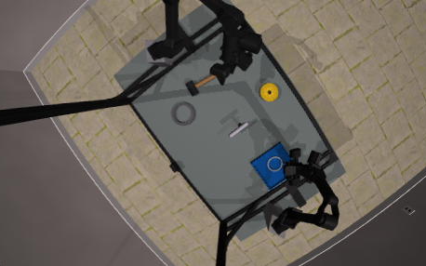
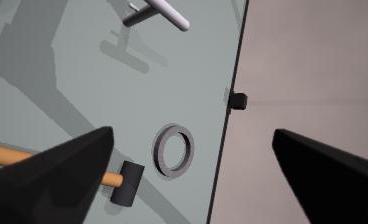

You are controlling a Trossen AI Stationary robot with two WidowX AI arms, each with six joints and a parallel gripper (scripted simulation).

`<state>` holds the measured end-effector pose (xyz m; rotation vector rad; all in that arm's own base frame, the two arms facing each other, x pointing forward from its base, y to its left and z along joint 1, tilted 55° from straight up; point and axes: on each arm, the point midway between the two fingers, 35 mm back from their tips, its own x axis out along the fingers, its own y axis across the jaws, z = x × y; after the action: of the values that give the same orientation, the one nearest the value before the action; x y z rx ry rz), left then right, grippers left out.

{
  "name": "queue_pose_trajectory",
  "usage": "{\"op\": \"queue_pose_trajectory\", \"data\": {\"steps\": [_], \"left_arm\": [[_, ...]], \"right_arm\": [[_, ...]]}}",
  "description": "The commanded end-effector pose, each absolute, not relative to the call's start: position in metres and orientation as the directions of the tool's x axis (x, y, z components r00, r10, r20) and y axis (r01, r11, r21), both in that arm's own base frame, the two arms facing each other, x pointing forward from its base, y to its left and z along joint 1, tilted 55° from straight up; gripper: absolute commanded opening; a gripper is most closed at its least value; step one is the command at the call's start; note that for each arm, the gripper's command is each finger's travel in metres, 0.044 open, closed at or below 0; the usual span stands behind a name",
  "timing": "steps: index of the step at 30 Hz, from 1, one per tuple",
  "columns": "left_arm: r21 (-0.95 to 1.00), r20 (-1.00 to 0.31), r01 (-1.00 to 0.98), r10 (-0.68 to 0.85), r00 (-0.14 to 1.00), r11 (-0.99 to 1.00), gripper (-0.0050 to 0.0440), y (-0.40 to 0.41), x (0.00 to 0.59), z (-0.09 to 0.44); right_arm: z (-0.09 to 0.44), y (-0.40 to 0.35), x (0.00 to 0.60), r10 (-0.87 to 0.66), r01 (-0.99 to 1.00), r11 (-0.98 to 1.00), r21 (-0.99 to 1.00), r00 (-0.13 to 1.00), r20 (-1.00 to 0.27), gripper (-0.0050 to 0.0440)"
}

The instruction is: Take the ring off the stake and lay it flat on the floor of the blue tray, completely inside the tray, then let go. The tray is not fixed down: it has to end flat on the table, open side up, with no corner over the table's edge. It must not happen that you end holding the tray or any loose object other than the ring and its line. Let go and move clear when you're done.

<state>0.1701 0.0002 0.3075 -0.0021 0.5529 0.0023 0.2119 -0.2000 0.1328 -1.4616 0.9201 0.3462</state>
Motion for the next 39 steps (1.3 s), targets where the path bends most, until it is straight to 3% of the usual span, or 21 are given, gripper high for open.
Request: {"op": "queue_pose_trajectory", "data": {"steps": [1,10,12,18,27,39], "left_arm": [[0.000,-0.526,0.000,0.000,0.850,1.000,0.0400,0.000,0.170,0.307],[0.000,-0.526,0.000,0.000,0.850,1.000,0.0400,0.000,0.170,0.307],[0.000,-0.526,0.000,0.000,0.850,1.000,0.0400,0.000,0.170,0.307],[0.000,-0.526,0.000,0.000,0.850,1.000,0.0400,0.000,0.170,0.307],[0.000,-0.526,0.000,0.000,0.850,1.000,0.0400,0.000,0.170,0.307],[0.000,-0.526,0.000,0.000,0.850,1.000,0.0400,0.000,0.170,0.307]], "right_arm": [[0.133,-0.200,0.212,-0.323,-0.708,0.135,-0.693,0.630,-0.707,0.0048],[0.133,-0.200,0.212,-0.323,-0.708,0.135,-0.693,0.630,-0.707,0.0264],[0.133,-0.200,0.212,-0.323,-0.708,0.135,-0.693,0.630,-0.707,0.0264],[0.133,-0.200,0.212,-0.323,-0.708,0.135,-0.693,0.630,-0.707,0.0400],[0.183,-0.154,0.191,-0.335,-0.697,0.122,-0.707,0.641,-0.690,0.0400],[0.204,-0.112,0.160,-0.323,-0.708,0.134,-0.693,0.630,-0.706,0.0400]]}}
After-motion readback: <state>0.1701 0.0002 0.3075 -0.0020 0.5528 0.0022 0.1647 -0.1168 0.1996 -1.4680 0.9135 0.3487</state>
